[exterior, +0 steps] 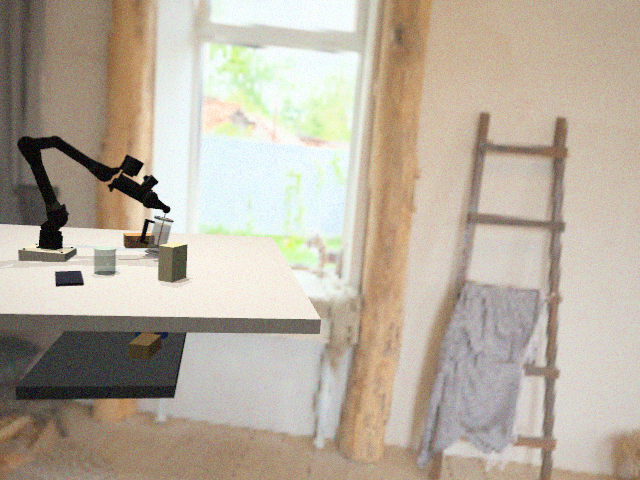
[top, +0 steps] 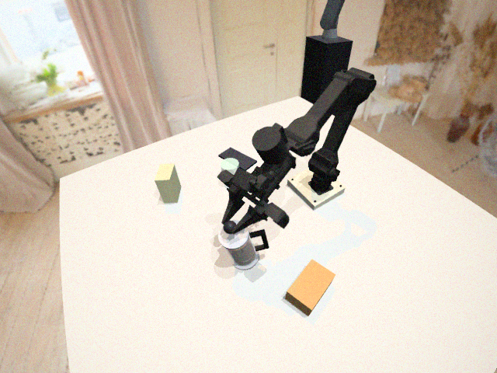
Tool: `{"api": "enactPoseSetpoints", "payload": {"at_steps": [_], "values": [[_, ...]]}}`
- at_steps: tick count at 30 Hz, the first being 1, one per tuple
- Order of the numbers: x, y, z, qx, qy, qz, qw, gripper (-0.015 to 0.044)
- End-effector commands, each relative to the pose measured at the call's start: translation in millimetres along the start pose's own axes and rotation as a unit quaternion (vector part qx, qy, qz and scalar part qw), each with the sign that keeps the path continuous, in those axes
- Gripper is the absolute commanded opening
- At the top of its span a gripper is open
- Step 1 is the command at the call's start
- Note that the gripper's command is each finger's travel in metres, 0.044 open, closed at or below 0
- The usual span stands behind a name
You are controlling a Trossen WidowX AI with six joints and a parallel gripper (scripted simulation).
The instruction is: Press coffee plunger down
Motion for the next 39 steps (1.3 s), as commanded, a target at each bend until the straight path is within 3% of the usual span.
{"api": "enactPoseSetpoints", "payload": {"at_steps": [1, 33, 39], "values": [[4.8, -3.6, 0.2, 0.0, -0.004, 0.013, 1.0, 0.0121], [-0.1, -2.6, -0.1, 0.0, 0.0, 0.004, 1.0, 0.0121], [-0.1, -2.6, -0.1, 0.0, 0.0, 0.004, 1.0, 0.0279]]}}
Point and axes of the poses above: the point midway between the two fingers, 35 mm back from their tips, its own y axis back along the fingers, its own z axis across the jaws, x = y × z, the point moved 8 cm from there along y, back along the fingers, and after that the axes turned 2 degrees about y, right-handed, at the moved point
